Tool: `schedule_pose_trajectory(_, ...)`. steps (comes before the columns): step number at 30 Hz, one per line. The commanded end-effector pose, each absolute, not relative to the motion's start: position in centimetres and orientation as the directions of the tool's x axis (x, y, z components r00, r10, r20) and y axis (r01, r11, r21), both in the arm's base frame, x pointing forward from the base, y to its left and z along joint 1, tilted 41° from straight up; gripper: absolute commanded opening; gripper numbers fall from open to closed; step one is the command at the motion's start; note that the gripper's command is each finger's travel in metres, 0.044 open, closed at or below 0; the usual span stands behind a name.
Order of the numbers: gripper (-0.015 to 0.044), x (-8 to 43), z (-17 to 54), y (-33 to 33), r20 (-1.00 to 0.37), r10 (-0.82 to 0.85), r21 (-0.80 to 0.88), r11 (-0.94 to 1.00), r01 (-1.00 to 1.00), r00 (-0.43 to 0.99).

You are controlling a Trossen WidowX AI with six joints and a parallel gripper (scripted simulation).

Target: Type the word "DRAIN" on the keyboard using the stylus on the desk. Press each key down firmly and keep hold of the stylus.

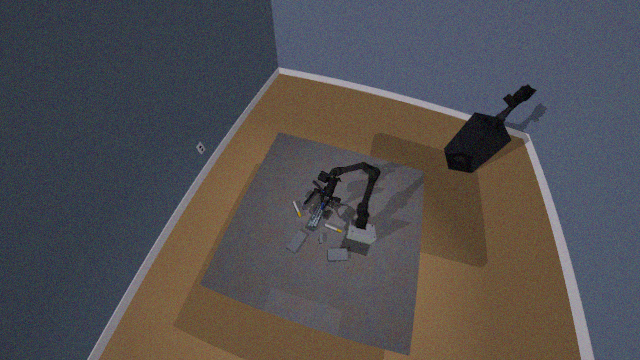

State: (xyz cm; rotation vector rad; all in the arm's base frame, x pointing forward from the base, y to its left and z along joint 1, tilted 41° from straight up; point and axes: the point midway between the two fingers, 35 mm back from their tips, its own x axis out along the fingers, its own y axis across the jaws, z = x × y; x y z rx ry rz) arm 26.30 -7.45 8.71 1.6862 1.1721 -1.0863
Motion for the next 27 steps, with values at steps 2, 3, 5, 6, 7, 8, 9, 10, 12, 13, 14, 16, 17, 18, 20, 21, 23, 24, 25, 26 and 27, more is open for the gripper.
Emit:
schedule_pose_trajectory(2, 0.0081, 26.22, 8.15, -7.55, -0.939, 0.283, 0.123, -0.253, 0.960, 0.195)
schedule_pose_trajectory(3, 0.0081, 26.22, 8.11, -7.59, -0.939, 0.283, 0.123, -0.253, 0.960, 0.195)
schedule_pose_trajectory(5, 0.0081, 26.21, 7.98, -7.70, -0.939, 0.282, 0.123, -0.253, 0.960, 0.195)
schedule_pose_trajectory(6, 0.0081, 26.20, 7.92, -7.74, -0.939, 0.282, 0.123, -0.253, 0.960, 0.195)
schedule_pose_trajectory(7, 0.0081, 26.21, 7.93, -7.73, -0.939, 0.282, 0.123, -0.253, 0.960, 0.195)
schedule_pose_trajectory(8, 0.0081, 26.21, 7.97, -7.70, -0.939, 0.282, 0.123, -0.253, 0.960, 0.195)
schedule_pose_trajectory(9, 0.0081, 26.22, 8.00, -7.67, -0.939, 0.282, 0.123, -0.253, 0.960, 0.195)
schedule_pose_trajectory(10, 0.0081, 26.21, 7.98, -7.68, -0.939, 0.282, 0.123, -0.253, 0.960, 0.195)
schedule_pose_trajectory(12, 0.0081, 26.21, 7.91, -7.75, -0.939, 0.282, 0.123, -0.253, 0.960, 0.195)
schedule_pose_trajectory(13, 0.0081, 26.20, 7.87, -7.78, -0.939, 0.282, 0.123, -0.253, 0.960, 0.195)
schedule_pose_trajectory(14, 0.0081, 26.20, 7.83, -7.82, -0.939, 0.282, 0.123, -0.253, 0.960, 0.195)
schedule_pose_trajectory(16, 0.0081, 26.19, 7.79, -7.85, -0.939, 0.282, 0.123, -0.253, 0.960, 0.195)
schedule_pose_trajectory(17, 0.0081, 26.19, 7.76, -7.88, -0.939, 0.282, 0.123, -0.253, 0.960, 0.195)
schedule_pose_trajectory(18, 0.0081, 26.19, 7.74, -7.90, -0.939, 0.282, 0.123, -0.253, 0.960, 0.195)
schedule_pose_trajectory(20, 0.0081, 26.18, 7.68, -7.95, -0.939, 0.282, 0.123, -0.253, 0.960, 0.195)
schedule_pose_trajectory(21, 0.0081, 26.18, 7.67, -7.96, -0.939, 0.282, 0.123, -0.253, 0.960, 0.195)
schedule_pose_trajectory(23, 0.0081, 26.17, 7.61, -8.02, -0.939, 0.282, 0.123, -0.253, 0.960, 0.195)
schedule_pose_trajectory(24, 0.0081, 26.17, 7.59, -8.03, -0.939, 0.282, 0.123, -0.253, 0.960, 0.195)
schedule_pose_trajectory(25, 0.0081, 26.17, 7.57, -8.05, -0.939, 0.282, 0.123, -0.253, 0.960, 0.195)
schedule_pose_trajectory(26, 0.0081, 26.16, 7.53, -8.08, -0.939, 0.282, 0.123, -0.253, 0.960, 0.195)
schedule_pose_trajectory(27, 0.0081, 26.16, 7.52, -8.10, -0.939, 0.282, 0.123, -0.253, 0.960, 0.195)
